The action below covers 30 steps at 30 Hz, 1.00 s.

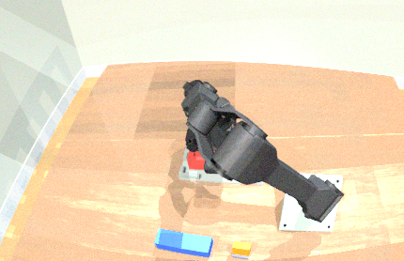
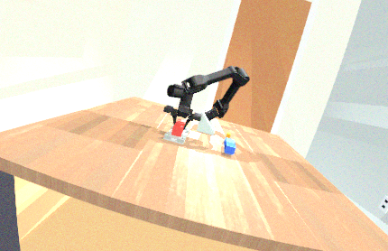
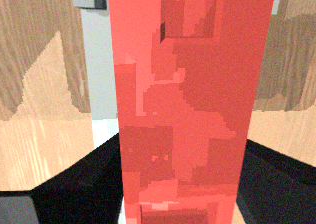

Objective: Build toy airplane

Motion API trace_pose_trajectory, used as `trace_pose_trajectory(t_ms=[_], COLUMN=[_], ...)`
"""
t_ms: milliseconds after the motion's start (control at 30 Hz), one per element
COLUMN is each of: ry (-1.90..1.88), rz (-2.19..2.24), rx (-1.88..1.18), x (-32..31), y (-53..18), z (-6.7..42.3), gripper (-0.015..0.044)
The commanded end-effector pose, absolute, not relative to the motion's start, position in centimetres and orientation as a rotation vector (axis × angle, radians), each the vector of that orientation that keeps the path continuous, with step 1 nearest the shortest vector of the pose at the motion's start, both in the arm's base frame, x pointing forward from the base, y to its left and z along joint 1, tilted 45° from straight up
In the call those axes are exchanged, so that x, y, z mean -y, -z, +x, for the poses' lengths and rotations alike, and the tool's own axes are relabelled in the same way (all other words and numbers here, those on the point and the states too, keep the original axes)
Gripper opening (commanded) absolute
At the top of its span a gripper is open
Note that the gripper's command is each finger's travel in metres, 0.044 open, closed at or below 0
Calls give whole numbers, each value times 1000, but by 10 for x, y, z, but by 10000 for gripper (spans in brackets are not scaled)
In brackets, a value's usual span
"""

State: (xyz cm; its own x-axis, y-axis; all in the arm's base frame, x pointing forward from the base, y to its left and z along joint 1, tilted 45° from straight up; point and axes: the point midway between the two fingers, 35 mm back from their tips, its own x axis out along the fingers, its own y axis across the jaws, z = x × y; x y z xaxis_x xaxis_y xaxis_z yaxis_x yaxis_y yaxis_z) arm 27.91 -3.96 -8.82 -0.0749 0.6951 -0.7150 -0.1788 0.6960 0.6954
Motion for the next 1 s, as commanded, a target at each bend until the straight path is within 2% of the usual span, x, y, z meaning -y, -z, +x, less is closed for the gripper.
trace_pose_trajectory(t_ms=[0,467,700,967], ry=[-763,-763,-763,-757], rz=[449,449,449,456], rx=[-1480,-1480,-1480,-1479], x=[40,40,42,115], y=[88,88,86,12], z=[279,279,280,286], gripper=[70,437,440,440])
